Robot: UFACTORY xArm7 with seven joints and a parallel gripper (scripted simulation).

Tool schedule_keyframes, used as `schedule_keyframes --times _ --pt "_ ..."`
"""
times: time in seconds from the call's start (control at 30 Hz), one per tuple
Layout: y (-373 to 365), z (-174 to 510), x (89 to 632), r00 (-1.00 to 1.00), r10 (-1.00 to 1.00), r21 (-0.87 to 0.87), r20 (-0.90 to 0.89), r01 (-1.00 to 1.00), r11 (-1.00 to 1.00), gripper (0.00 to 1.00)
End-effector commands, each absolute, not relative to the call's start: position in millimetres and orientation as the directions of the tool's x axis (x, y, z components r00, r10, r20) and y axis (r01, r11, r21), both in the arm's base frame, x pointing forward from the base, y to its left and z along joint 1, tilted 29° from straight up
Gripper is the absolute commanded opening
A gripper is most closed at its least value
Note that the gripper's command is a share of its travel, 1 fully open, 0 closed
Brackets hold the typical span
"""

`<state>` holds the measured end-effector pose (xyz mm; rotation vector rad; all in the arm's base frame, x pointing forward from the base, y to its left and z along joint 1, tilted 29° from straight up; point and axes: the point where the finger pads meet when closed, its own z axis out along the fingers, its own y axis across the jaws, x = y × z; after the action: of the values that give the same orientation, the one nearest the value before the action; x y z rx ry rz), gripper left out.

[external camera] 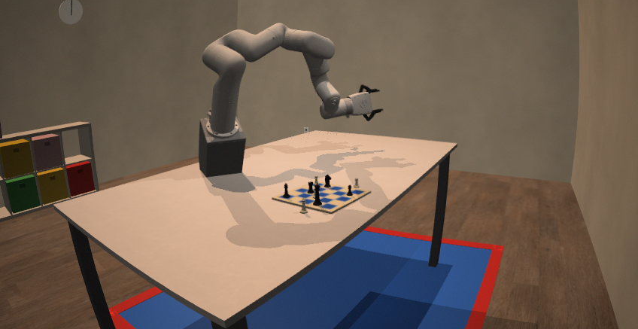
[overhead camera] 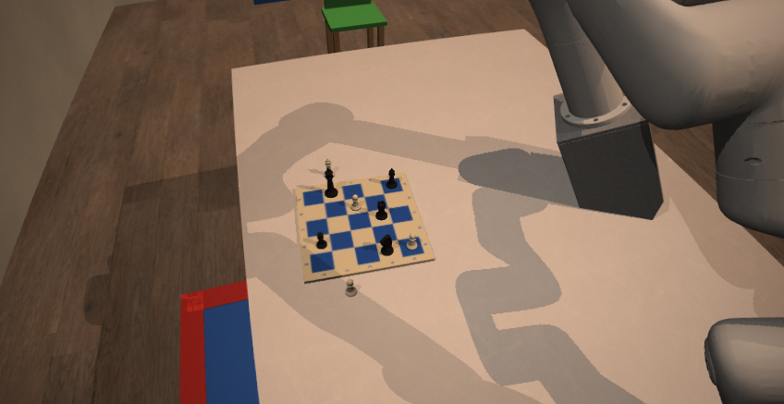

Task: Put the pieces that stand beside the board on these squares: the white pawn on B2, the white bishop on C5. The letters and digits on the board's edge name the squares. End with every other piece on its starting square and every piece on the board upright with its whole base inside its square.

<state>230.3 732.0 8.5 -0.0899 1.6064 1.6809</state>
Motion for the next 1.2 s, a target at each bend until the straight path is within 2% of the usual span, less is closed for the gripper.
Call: schedule_keyframes --times 0.0,0.63,0.7,0.87,0.9,1.0,1.03,1.1,1.13,1.17 --pt "733.8 11.3 228.9 -0.685 0.482 0.813 -0.547 -0.571 0.112 1.00" --pt "734.6 13.8 230.9 -0.689 0.498 0.824 -0.526 -0.559 0.096 1.00" --pt "736.5 21.4 237.7 -0.701 0.548 0.852 -0.457 -0.521 0.045 1.00" --pt "728.4 54.4 278.0 -0.699 0.697 0.902 -0.159 -0.389 -0.185 1.00" --pt "718.6 64.6 295.3 -0.690 0.716 0.900 -0.106 -0.373 -0.227 1.00" --pt "718.6 64.6 295.3 -0.666 0.745 0.884 0.030 -0.330 -0.330 1.00" --pt "703.5 74.2 315.3 -0.642 0.759 0.863 0.111 -0.316 -0.393 1.00" --pt "703.5 74.2 315.3 -0.642 0.759 0.863 0.111 -0.316 -0.393 1.00" --pt "682.7 82.3 337.2 -0.595 0.763 0.813 0.253 -0.296 -0.501 1.00" --pt "682.7 82.3 337.2 -0.583 0.760 0.798 0.288 -0.292 -0.526 1.00"
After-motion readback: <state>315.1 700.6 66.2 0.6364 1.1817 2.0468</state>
